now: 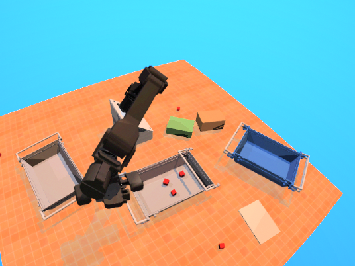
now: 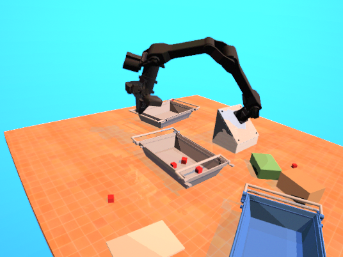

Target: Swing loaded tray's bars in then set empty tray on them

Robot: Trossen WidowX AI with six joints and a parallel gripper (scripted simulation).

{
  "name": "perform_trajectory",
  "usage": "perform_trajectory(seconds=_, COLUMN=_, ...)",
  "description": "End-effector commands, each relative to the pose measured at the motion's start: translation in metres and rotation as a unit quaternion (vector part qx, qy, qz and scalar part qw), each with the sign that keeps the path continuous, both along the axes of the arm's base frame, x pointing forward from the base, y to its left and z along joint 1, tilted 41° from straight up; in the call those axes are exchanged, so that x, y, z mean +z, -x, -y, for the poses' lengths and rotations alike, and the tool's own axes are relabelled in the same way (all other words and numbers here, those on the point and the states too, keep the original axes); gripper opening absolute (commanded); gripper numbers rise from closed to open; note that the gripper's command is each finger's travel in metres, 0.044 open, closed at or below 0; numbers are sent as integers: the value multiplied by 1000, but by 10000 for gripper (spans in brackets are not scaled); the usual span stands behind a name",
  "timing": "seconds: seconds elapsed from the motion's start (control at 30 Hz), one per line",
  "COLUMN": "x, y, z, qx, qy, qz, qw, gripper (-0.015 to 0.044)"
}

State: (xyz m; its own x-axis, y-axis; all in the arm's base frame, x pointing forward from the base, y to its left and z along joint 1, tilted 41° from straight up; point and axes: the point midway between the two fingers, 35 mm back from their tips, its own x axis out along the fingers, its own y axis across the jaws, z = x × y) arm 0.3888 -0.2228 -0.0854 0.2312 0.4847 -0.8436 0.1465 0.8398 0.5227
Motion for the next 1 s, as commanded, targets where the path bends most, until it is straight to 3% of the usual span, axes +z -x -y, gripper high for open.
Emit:
perform_trajectory(seconds=0.0, x=1, y=-1, z=-58, qx=76, qy=-76, qz=-43, qw=993, gripper=82)
perform_trajectory(seconds=0.3, x=-3, y=-1, z=-64, qx=78, qy=-79, qz=-45, qw=993, gripper=82)
perform_trajectory(seconds=0.7, x=-44, y=-5, z=-99, qx=79, qy=-80, qz=-44, qw=993, gripper=82)
perform_trajectory(seconds=0.97, x=-34, y=-5, z=-97, qx=79, qy=-80, qz=-44, qw=993, gripper=82)
